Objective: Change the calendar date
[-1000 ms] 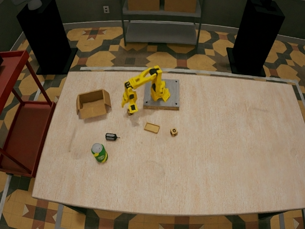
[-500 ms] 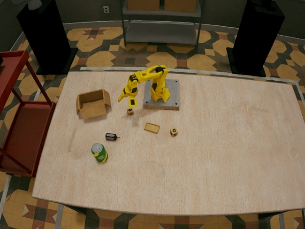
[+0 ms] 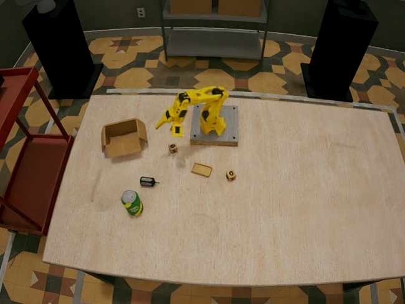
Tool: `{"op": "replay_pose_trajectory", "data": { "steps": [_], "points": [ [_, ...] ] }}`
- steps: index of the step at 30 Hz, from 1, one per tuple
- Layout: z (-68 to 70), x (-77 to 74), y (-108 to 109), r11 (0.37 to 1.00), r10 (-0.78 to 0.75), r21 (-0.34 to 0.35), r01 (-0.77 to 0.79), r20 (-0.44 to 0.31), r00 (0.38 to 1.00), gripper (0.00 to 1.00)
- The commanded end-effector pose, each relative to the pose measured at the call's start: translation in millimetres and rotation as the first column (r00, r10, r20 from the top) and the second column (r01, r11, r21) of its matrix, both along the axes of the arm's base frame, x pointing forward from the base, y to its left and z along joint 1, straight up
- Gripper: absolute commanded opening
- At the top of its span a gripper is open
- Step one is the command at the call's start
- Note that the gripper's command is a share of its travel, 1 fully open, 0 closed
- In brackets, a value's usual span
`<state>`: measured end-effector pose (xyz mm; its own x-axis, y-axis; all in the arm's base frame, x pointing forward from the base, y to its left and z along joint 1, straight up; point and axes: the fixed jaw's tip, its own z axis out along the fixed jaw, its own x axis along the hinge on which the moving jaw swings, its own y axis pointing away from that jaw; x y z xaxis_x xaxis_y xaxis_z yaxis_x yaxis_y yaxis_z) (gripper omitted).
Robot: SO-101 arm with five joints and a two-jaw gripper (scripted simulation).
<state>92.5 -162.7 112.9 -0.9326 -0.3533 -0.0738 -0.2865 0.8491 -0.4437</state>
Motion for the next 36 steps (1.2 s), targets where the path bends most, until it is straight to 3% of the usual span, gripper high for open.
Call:
{"op": "replay_pose_trajectory", "data": {
  "steps": [1,23,36],
  "points": [
    [3.5,-1.2,-0.5,1.000,0.003,-0.014,-0.003,0.004,1.000,0.35],
    [-20.6,-2.0,-1.9,0.998,0.059,-0.029,-0.060,-0.024,0.998,0.35],
    [-24.4,-2.3,-1.6,0.998,0.065,-0.021,-0.065,-0.031,0.997,0.35]
  ]
}}
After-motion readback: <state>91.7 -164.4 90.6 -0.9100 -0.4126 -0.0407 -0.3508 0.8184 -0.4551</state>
